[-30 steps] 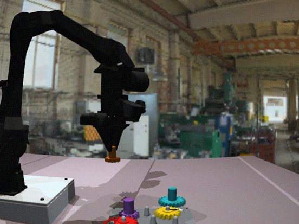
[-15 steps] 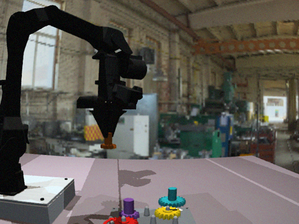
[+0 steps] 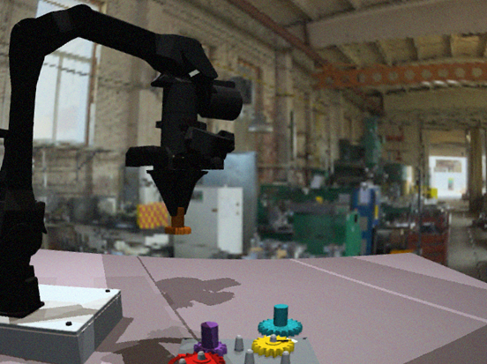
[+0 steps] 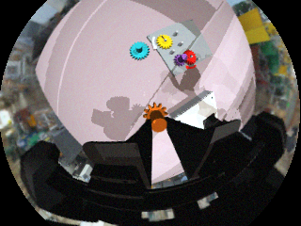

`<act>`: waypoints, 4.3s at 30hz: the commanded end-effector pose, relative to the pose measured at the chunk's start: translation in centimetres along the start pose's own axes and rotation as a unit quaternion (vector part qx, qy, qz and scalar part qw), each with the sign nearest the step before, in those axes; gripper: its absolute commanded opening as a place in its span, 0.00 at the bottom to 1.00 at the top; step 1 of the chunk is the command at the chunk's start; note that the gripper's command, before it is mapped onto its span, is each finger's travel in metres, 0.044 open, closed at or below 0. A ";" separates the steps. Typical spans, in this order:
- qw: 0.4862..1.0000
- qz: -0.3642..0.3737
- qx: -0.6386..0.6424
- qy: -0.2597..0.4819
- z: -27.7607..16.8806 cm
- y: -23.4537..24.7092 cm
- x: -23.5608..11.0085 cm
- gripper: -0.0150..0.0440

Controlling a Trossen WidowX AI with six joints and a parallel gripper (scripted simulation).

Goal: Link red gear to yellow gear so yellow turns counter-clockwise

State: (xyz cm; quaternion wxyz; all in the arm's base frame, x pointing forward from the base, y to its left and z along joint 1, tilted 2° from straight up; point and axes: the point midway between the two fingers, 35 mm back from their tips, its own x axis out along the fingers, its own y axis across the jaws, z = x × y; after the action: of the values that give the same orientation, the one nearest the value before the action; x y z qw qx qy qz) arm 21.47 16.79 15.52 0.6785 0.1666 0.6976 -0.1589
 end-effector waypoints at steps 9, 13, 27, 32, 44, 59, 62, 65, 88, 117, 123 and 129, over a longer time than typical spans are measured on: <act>1.000 -0.001 0.000 -0.003 2.6 -0.5 1.2 0.25; 1.000 -0.001 -0.001 -0.003 3.5 -0.8 1.6 0.25; 1.000 -0.001 -0.002 -0.005 6.5 -1.9 2.9 0.25; 1.000 -0.001 -0.002 -0.005 7.5 -2.4 3.4 0.25; 1.000 -0.002 -0.005 -0.007 9.8 -3.8 4.6 0.25; 1.000 -0.002 -0.005 -0.008 12.6 -5.9 6.1 0.25; 1.000 -0.003 -0.005 -0.008 13.1 -6.3 6.4 0.25; 1.000 -0.003 -0.005 -0.008 13.6 -6.8 6.7 0.25; 0.999 -0.004 -0.044 -0.008 15.5 -8.8 7.7 0.25; 0.922 -0.006 -0.387 -0.006 15.5 -8.8 7.6 0.25; 0.919 -0.006 -0.395 -0.006 15.5 -8.8 7.8 0.25; 0.894 -0.007 -0.447 -0.006 15.5 -8.7 8.5 0.25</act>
State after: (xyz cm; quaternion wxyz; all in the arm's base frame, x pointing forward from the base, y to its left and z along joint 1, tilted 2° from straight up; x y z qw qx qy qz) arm 31.20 2.22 6.96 0.6888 -0.1408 0.6958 0.1470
